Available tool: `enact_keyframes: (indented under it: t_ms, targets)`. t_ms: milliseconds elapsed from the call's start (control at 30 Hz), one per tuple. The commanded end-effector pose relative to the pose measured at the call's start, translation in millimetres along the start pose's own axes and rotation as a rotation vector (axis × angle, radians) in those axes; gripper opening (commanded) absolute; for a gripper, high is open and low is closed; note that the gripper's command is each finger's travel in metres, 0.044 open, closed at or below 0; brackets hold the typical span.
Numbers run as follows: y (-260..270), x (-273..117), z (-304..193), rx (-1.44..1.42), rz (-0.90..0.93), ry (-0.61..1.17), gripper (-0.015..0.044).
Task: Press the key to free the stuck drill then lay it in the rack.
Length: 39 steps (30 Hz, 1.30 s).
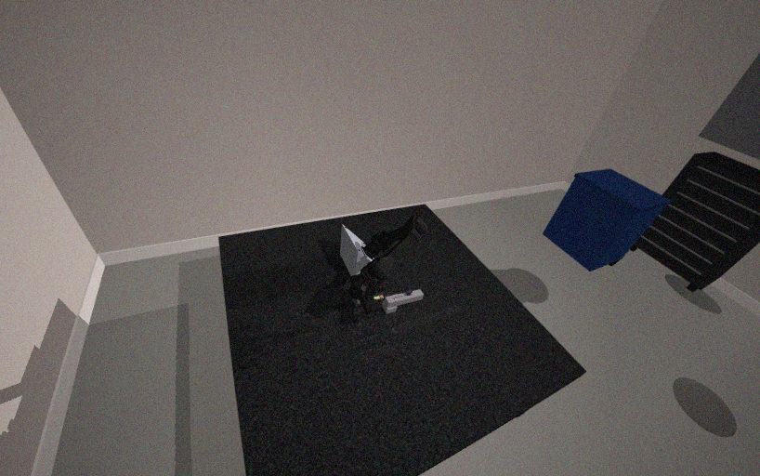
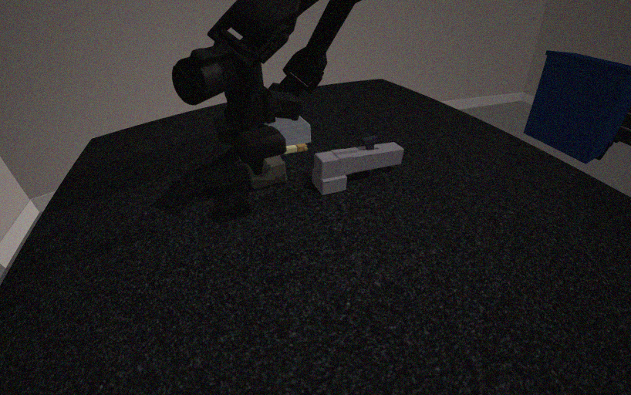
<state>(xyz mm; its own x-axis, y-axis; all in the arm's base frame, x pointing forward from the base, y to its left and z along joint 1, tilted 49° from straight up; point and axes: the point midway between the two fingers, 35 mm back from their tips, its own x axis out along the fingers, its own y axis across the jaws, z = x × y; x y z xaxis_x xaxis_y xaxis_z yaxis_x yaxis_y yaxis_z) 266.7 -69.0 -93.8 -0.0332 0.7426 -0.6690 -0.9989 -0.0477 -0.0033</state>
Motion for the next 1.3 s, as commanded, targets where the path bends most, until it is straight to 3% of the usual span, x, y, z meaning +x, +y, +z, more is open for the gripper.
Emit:
enact_keyframes:
  t_ms: [0,1267]
  targets:
    - [-1,-3,-2,-0.004,-0.004,0.005,0.0]
    - [10,-1,-6,-0.003,-0.004,0.006,0.0]
